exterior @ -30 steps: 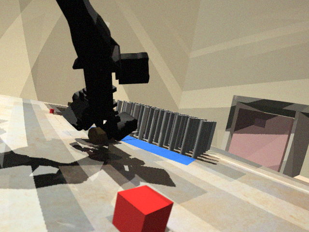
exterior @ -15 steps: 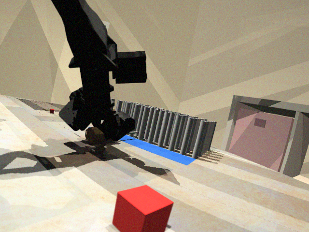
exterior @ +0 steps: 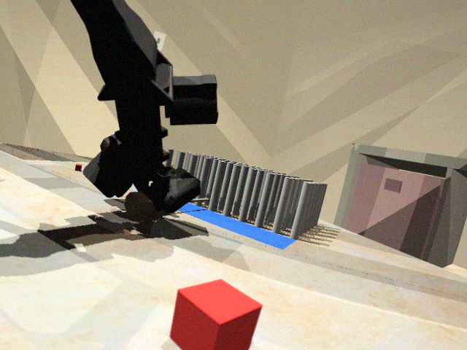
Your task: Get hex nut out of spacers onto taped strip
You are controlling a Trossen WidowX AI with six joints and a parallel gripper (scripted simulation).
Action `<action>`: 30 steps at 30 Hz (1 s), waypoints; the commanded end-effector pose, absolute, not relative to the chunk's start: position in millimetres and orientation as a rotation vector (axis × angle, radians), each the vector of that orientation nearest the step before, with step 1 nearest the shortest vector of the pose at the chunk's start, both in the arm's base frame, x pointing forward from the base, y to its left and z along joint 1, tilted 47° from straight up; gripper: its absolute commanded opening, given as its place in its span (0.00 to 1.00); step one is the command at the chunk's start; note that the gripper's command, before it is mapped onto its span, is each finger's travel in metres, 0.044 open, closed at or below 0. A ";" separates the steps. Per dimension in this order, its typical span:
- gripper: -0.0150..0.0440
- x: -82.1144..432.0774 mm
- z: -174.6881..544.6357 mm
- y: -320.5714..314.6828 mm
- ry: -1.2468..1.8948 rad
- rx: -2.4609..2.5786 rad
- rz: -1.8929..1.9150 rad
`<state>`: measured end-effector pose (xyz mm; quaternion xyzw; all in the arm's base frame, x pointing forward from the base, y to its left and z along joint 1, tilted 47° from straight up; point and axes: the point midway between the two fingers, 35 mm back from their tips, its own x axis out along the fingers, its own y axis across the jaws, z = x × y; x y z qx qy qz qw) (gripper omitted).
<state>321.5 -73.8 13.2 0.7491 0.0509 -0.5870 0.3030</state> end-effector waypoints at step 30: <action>0.25 303.3 20.4 -78.1 0.147 1.984 -1.556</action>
